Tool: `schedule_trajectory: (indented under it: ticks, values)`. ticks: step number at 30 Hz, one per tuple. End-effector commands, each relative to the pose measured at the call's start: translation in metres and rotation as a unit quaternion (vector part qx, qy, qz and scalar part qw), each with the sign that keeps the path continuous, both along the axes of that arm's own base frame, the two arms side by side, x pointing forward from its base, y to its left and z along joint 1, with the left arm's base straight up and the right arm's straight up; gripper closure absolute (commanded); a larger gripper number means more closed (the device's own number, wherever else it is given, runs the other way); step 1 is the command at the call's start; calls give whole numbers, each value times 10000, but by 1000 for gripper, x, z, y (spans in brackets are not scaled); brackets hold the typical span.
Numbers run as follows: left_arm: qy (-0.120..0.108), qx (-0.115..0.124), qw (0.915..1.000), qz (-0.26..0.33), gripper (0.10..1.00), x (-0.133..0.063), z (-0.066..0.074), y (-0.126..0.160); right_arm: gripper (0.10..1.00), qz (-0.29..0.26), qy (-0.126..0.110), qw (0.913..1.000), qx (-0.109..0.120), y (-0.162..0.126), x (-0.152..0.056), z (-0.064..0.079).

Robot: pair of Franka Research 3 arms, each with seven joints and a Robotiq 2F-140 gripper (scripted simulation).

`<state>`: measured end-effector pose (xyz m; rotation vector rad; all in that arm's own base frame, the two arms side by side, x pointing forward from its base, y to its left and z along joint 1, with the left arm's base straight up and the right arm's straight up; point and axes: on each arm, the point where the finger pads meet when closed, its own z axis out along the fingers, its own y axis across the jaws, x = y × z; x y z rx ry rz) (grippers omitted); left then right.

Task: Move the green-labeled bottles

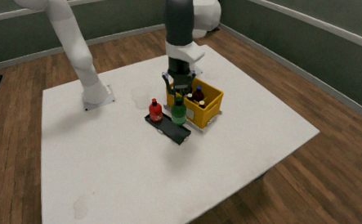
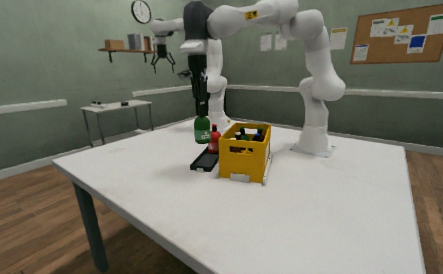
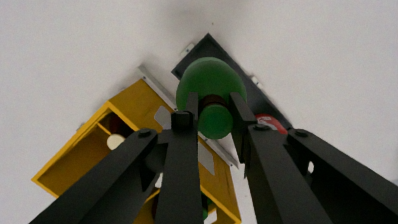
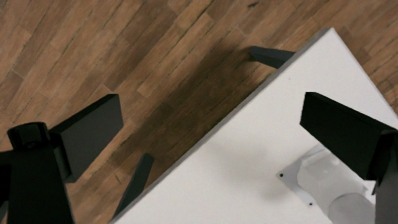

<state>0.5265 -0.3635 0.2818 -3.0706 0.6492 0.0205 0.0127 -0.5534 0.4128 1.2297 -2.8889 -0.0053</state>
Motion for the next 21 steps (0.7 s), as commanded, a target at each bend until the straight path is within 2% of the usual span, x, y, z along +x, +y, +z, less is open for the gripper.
schedule_trajectory:
  ticks: [1, 21]
  values:
    - [-61, -29, 10000, -25, 999, 1, 8, -2, 98, 18, -15, 10000, -12, -1, 0, 0]
    - [-61, -29, 10000, -25, 999, 1, 12, -2, 98, 18, -15, 10000, -12, -1, 0, 0]
